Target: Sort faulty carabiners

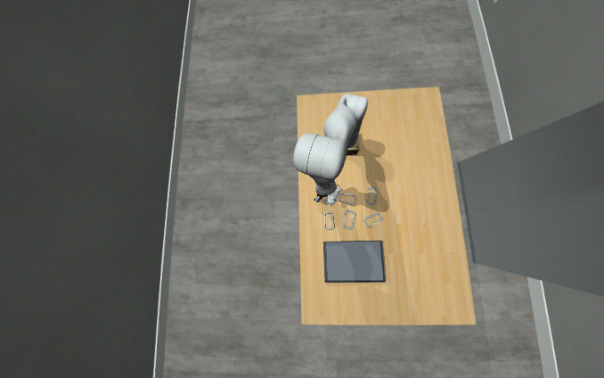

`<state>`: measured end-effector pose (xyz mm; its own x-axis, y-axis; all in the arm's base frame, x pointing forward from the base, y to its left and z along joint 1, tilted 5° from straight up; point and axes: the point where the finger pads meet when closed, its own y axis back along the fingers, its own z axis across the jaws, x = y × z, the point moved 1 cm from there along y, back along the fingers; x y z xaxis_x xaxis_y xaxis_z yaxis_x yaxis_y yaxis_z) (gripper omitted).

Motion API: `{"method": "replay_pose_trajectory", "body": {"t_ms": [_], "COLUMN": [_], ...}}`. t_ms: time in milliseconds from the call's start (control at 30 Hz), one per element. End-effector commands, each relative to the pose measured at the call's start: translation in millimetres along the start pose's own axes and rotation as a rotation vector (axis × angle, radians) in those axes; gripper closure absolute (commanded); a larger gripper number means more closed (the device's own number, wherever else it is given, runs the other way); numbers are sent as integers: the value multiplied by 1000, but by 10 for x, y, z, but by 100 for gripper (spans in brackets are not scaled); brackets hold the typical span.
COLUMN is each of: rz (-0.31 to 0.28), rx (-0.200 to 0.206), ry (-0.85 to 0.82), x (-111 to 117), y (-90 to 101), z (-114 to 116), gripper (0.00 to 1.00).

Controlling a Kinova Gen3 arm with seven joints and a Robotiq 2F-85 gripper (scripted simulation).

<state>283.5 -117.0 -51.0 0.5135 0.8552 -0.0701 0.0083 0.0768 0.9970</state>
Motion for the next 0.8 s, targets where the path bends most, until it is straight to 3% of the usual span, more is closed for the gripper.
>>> {"method": "replay_pose_trajectory", "body": {"t_ms": [0, 33, 567, 600, 767], "rz": [0, 0, 0, -1, -1], "rx": [-1, -1, -1, 0, 0], "ry": [0, 0, 0, 0, 0], "x": [1, -2, -2, -3, -3], "y": [3, 504, 504, 852, 852], "z": [4, 4, 4, 8, 8], "gripper": [100, 100, 100, 100, 100]}}
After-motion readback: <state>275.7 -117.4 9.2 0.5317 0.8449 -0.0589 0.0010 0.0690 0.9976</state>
